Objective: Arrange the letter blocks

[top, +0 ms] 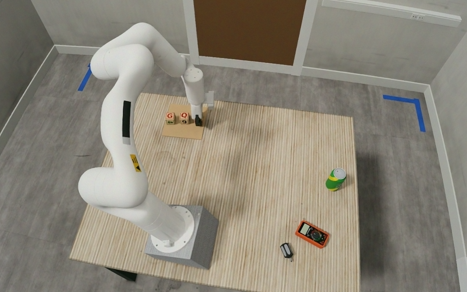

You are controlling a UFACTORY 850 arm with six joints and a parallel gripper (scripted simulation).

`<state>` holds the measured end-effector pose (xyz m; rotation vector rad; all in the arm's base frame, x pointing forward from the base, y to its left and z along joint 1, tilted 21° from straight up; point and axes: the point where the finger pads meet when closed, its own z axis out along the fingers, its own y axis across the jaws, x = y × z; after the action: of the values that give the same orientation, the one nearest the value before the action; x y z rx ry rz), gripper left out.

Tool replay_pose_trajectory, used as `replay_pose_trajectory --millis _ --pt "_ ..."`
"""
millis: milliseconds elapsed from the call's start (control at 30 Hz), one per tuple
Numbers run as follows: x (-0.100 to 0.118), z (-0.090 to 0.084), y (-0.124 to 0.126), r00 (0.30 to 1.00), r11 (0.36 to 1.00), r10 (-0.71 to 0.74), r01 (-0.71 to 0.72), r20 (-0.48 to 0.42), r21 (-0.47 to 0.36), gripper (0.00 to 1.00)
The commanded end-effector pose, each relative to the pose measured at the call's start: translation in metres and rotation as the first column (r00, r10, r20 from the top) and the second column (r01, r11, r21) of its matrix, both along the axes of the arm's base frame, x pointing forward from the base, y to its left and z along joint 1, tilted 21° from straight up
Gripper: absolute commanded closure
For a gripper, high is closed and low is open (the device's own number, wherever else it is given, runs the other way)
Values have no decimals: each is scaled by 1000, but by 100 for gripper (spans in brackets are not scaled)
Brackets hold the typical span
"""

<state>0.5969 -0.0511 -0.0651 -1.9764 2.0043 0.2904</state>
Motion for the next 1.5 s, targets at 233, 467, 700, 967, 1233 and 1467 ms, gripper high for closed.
replay_pose_trajectory --millis 233,467,700,967,1233,1467 --pt "1 1 -1 1000 1000 0 0 2 -1 35" --pt "0 14 -6 1000 1000 0 0 2 -1 35" --pt "-2 37 -14 1000 1000 0 0 2 -1 35" --pt "-5 74 -29 1000 1000 0 0 2 -1 35" --pt "-6 85 -33 1000 1000 0 0 2 -1 35" --pt "-6 85 -33 1000 1000 0 0 2 -1 0"
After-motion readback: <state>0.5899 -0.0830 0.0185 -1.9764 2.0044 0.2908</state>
